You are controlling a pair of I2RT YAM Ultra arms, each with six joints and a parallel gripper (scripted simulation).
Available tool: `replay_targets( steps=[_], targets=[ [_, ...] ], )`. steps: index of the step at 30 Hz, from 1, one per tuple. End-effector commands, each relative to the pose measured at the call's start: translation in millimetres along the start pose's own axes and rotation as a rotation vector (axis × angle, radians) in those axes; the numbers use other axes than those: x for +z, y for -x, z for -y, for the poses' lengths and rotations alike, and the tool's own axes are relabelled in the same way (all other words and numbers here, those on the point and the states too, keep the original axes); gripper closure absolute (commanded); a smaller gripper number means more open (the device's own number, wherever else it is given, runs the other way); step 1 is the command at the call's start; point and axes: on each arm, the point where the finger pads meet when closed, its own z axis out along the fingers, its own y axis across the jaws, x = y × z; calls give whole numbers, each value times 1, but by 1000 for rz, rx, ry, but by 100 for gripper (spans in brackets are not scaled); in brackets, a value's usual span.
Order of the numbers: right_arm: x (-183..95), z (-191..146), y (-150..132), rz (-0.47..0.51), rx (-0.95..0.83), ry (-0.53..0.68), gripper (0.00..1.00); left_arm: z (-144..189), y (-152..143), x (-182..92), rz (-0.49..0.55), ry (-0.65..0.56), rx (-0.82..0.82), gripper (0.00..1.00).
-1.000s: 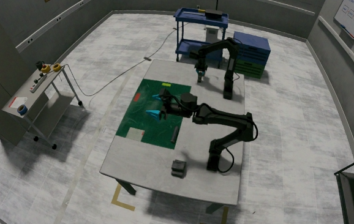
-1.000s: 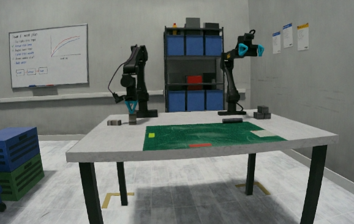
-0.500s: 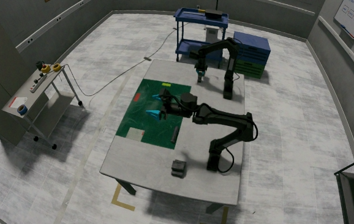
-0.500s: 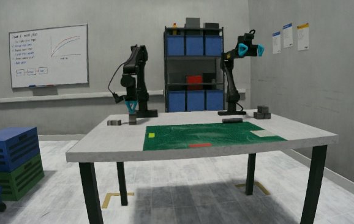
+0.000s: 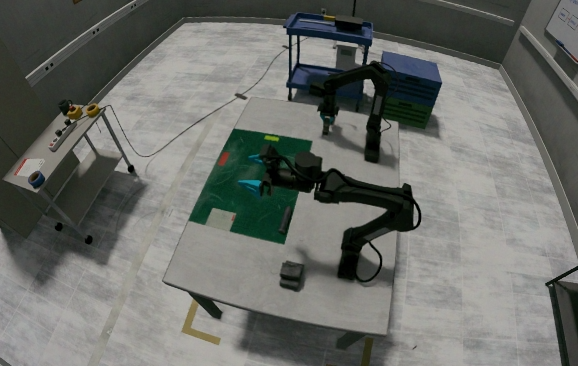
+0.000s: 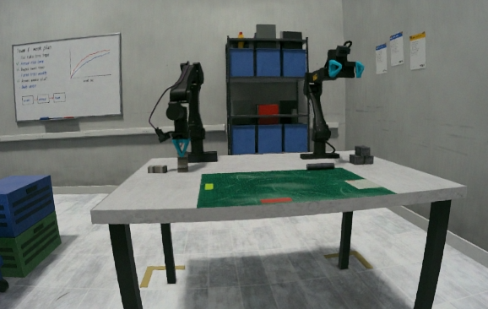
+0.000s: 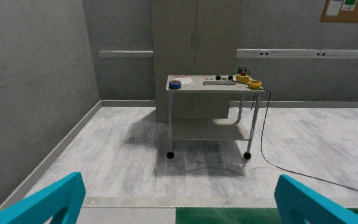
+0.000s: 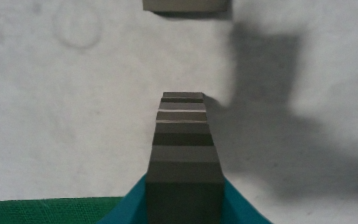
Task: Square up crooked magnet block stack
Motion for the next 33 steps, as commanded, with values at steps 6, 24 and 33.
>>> replay_targets(
  steps=[6,24,33],
  targets=[
    [-6,1,4,0,10,-10,38,2,18,-9,27,-2,8,0],
    [-23,1,4,3,11,9,38,2,18,-9,27,-2,8,0],
    [-38,9,3,-2,12,-21,38,2,18,-9,27,-2,8,0]
  ],
)
